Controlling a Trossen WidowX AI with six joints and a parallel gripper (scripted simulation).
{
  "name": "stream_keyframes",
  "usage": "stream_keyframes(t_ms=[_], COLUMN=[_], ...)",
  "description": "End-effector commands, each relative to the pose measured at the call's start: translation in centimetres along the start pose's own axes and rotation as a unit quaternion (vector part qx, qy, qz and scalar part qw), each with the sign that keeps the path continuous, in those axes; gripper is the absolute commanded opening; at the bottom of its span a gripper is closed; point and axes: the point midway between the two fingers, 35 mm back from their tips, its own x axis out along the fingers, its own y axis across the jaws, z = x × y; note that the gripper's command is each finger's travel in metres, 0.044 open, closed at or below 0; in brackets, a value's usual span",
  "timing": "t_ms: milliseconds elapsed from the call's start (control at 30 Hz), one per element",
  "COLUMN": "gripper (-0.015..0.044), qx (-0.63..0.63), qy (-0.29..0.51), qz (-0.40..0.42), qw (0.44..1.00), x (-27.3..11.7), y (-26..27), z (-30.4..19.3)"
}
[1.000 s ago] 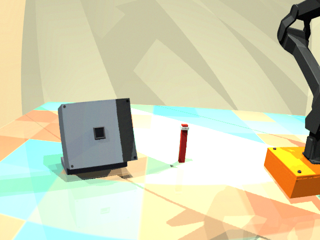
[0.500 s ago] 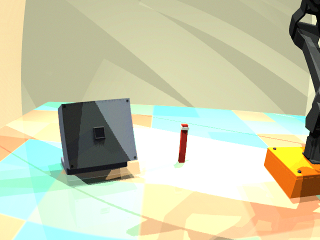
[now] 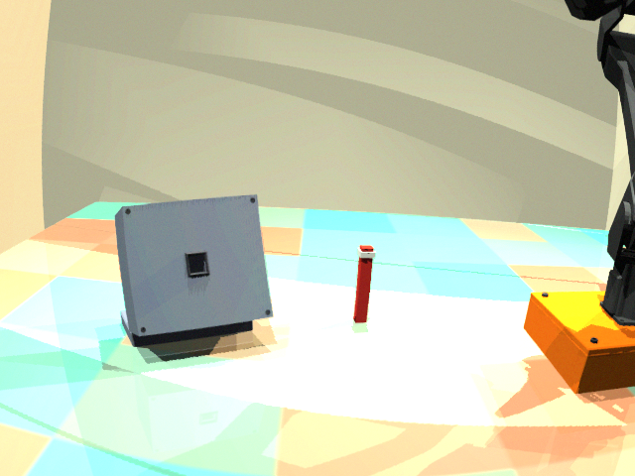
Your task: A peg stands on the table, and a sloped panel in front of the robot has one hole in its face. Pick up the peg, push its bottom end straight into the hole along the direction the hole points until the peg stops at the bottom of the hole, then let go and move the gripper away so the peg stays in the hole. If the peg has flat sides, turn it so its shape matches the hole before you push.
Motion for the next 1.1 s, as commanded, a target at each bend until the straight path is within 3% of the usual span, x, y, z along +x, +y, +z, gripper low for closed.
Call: stream_keyframes(t_ms=[0, 1067], gripper=[0.0440, 0.0440], qx=[-0.034, -0.181], qy=[0.016, 0.149], qz=[-0.023, -0.165], qw=[0.999, 0.958], x=[1.2, 7.3], y=[-0.8, -9.4], z=[-0.4, -1.8])
